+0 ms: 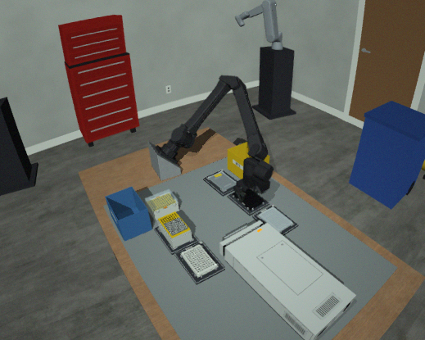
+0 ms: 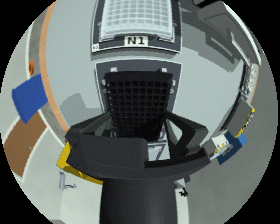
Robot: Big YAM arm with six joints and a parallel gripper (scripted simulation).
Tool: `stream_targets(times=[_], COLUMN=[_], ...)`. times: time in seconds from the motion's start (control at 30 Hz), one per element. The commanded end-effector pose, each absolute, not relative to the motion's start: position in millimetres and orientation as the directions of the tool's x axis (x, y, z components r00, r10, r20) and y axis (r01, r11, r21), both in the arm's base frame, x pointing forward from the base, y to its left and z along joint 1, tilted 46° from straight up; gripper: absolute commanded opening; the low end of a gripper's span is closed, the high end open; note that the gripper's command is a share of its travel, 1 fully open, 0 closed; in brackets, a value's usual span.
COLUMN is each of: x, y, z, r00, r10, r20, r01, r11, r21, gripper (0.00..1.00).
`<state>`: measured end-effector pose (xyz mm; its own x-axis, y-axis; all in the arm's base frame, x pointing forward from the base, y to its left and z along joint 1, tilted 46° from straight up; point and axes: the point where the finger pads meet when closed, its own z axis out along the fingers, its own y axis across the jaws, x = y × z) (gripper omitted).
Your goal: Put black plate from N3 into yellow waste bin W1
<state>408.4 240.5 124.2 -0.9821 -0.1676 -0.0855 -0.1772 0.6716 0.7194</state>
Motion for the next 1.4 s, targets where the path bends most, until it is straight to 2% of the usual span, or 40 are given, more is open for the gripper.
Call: stream_targets(times=[0.0, 0.83, 0.97, 1.1, 1.37], x=[426, 426, 407, 426, 427], y=[233, 223, 229, 217, 209], z=[144, 153, 143, 163, 169], r00=[-0.980, -0.980, -0.979, -0.979, -0.979], r10=[-0.150, -0.152, -0.179, -0.151, -0.151], r20=[-0.128, -0.127, -0.096, -0.137, -0.135], r01=[-0.196, -0.197, -0.192, -0.203, -0.201], r11=[0.668, 0.667, 0.667, 0.666, 0.667], r21=[0.718, 0.719, 0.720, 0.718, 0.718], gripper=[0.00, 0.00, 0.00, 0.00, 0.00])
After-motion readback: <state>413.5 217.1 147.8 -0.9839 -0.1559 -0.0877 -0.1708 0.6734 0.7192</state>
